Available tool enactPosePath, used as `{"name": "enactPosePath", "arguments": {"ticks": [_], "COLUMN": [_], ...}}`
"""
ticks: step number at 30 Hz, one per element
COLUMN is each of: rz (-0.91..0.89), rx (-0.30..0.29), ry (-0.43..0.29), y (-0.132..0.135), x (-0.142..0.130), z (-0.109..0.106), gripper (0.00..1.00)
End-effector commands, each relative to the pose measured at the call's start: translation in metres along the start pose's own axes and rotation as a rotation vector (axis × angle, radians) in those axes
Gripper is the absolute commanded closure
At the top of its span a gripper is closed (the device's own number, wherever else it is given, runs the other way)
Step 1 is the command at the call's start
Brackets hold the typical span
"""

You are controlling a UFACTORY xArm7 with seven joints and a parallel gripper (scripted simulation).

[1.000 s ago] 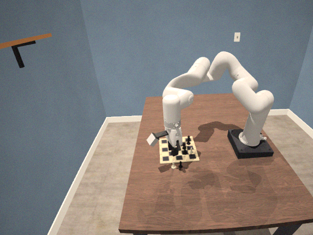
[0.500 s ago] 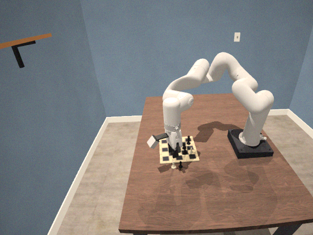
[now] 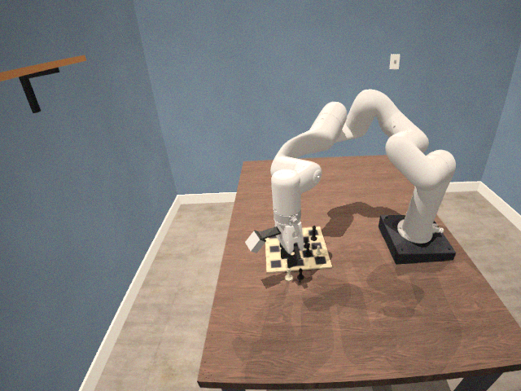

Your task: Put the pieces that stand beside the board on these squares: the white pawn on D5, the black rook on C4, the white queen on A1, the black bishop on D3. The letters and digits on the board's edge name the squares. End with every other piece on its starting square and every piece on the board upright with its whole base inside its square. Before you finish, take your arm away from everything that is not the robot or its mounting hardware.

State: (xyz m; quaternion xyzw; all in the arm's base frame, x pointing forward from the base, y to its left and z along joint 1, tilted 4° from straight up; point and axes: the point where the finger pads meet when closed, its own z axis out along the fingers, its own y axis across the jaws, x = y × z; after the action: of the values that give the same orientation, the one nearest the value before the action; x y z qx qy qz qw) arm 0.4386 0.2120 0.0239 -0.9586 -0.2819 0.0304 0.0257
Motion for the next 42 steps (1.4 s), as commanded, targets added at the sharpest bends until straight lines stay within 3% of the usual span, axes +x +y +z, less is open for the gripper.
{"name": "enactPosePath", "arguments": {"ticks": [1, 42], "rz": [0.000, 0.000], "rx": [-0.001, -0.001], "ry": [0.004, 0.004], "y": [0.000, 0.000], "x": [0.001, 0.002], "z": [0.003, 0.014], "gripper": [0.58, 0.58]}}
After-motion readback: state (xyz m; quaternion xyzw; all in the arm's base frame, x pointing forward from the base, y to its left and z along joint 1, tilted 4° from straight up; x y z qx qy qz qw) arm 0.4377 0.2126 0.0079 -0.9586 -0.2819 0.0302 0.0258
